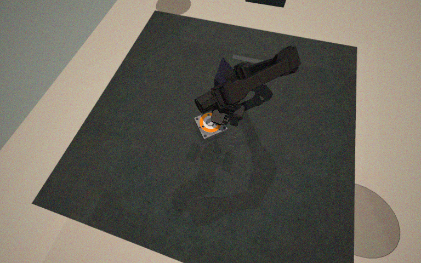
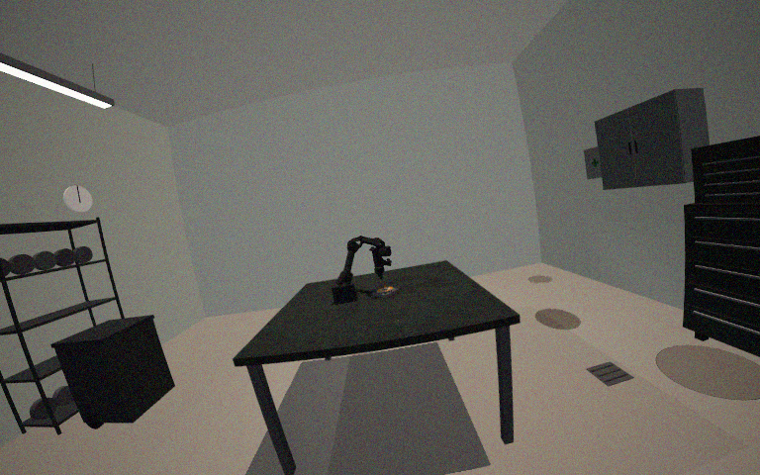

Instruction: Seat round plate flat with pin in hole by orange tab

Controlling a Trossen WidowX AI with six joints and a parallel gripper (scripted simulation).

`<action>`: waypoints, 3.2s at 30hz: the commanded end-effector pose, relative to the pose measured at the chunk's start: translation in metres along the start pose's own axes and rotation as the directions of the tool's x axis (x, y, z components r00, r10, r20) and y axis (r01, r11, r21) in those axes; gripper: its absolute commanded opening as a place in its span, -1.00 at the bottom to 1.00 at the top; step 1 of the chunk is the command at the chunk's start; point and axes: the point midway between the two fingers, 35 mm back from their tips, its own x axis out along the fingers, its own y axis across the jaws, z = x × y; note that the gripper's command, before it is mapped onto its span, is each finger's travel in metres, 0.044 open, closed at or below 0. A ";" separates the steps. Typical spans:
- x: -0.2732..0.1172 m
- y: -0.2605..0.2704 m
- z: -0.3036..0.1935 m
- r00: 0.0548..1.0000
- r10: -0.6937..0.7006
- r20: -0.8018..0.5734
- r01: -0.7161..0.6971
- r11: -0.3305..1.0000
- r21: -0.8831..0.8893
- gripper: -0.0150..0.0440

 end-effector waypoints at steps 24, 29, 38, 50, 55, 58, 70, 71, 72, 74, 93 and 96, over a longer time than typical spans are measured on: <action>0.050 0.004 0.007 1.000 0.015 -0.009 -0.015 1.000 0.007 -0.49; 0.050 0.005 0.013 1.000 0.015 -0.009 -0.015 1.000 0.006 -0.49; 0.051 0.006 0.017 1.000 0.015 -0.009 -0.015 1.000 0.006 -0.49; 0.051 0.006 0.018 1.000 0.016 -0.009 -0.015 1.000 0.006 -0.49; 0.051 0.006 0.018 1.000 0.016 -0.009 -0.015 1.000 0.006 -0.49; 0.051 0.006 0.018 1.000 0.016 -0.009 -0.015 1.000 0.006 -0.49; 0.051 0.006 0.018 1.000 0.015 -0.009 -0.015 1.000 0.006 -0.49; 0.051 0.006 0.018 1.000 0.015 -0.009 -0.015 1.000 0.006 -0.49; 0.051 0.006 0.018 1.000 0.015 -0.009 -0.015 1.000 0.006 -0.49; 0.051 0.006 0.019 1.000 0.015 -0.009 -0.015 1.000 0.006 -0.49; 0.051 0.003 0.030 1.000 0.015 -0.008 -0.015 1.000 0.006 -0.49; 0.051 0.002 0.032 1.000 0.015 -0.008 -0.015 1.000 0.005 -0.49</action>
